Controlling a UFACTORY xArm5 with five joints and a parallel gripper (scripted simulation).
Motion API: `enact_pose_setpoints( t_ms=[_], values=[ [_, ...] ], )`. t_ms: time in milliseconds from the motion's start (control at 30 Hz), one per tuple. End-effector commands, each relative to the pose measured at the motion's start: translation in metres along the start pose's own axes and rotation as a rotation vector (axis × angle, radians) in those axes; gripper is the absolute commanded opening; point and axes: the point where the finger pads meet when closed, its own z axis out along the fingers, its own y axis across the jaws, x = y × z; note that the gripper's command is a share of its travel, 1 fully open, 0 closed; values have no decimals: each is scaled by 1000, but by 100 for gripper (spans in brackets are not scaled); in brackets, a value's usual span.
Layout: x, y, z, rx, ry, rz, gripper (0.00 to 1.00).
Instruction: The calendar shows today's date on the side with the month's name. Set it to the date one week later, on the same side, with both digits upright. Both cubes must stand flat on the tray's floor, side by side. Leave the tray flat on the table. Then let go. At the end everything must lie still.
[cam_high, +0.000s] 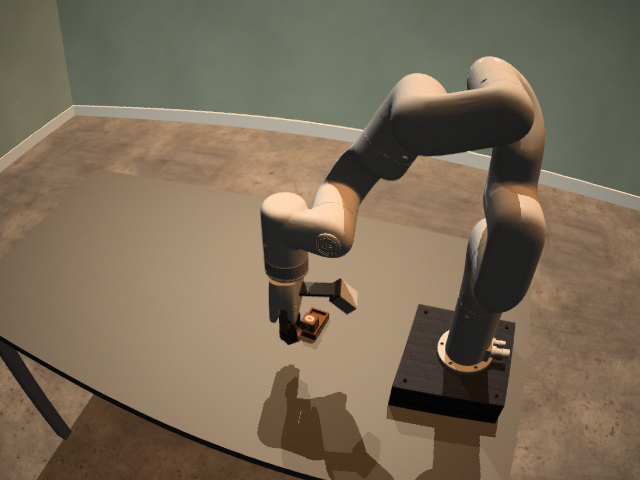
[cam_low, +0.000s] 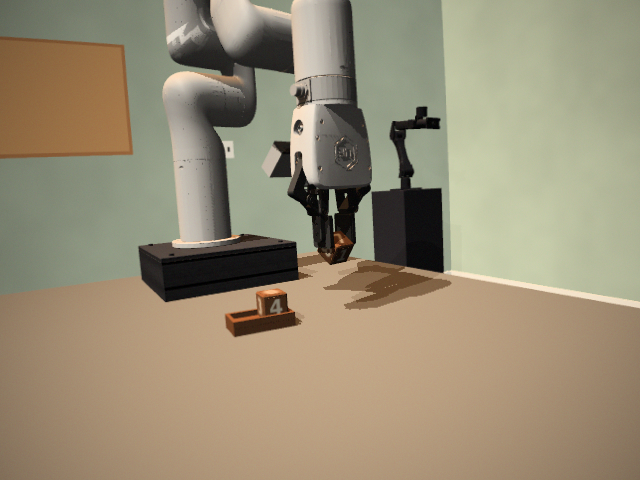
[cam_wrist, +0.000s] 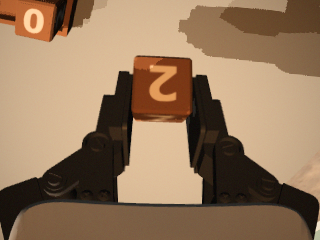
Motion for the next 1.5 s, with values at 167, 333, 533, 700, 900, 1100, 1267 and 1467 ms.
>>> enact_pose_setpoints(
  t_ms=[167,333,533,700,900,1100,1267,1467],
  values=[
    [-2,0,0,0,112,0,27],
    [-2,0,-1,0,179,0,27],
    [-6,0,0,0,272,0,27],
    [-8,0,1,0,322,0,27],
    [-10,0,2,0,439,0,27],
    [-11,0,2,0,505,0,27],
    [-12,0,3,0,572,0,27],
    [-14,0,5,-1,699,0,27]
  ],
)
